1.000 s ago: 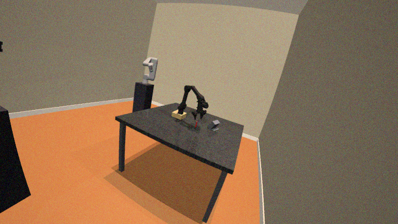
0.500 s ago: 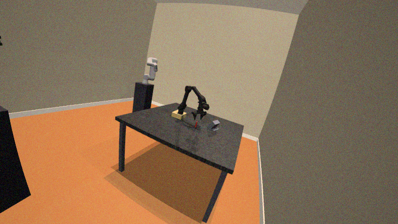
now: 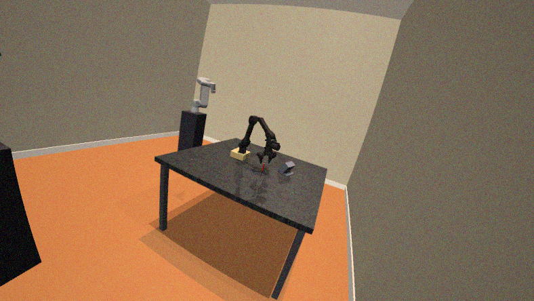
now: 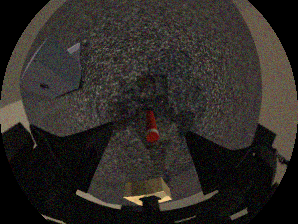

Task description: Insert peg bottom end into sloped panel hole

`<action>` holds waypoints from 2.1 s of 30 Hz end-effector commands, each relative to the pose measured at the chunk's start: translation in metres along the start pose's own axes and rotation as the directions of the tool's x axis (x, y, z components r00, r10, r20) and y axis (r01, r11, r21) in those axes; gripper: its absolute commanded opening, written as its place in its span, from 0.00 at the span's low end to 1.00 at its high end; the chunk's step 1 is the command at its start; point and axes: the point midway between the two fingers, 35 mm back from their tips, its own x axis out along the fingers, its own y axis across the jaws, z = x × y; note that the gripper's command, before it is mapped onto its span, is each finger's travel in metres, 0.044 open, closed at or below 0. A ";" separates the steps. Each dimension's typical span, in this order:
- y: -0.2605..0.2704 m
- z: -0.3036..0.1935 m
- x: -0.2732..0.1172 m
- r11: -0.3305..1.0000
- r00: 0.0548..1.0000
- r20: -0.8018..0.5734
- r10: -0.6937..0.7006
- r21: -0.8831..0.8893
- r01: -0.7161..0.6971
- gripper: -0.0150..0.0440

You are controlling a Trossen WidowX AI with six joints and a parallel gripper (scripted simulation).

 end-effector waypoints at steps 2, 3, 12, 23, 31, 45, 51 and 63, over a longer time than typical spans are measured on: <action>-0.001 -0.003 0.012 1.000 1.000 -0.014 -0.007 -0.001 0.007 1.00; -0.001 -0.003 0.013 1.000 1.000 -0.014 -0.007 -0.001 0.007 1.00; -0.002 -0.004 0.028 1.000 1.000 -0.014 -0.007 -0.001 0.007 1.00; -0.002 -0.005 0.037 1.000 1.000 -0.014 -0.007 -0.001 0.007 1.00; -0.001 -0.004 0.033 1.000 1.000 -0.006 -0.002 0.003 0.002 0.69; -0.001 -0.004 0.033 1.000 1.000 -0.006 -0.002 0.003 0.002 0.26; -0.001 -0.002 0.023 1.000 1.000 -0.007 -0.002 0.002 0.002 0.25; 0.000 -0.002 -0.032 1.000 1.000 -0.012 -0.005 0.000 0.005 0.25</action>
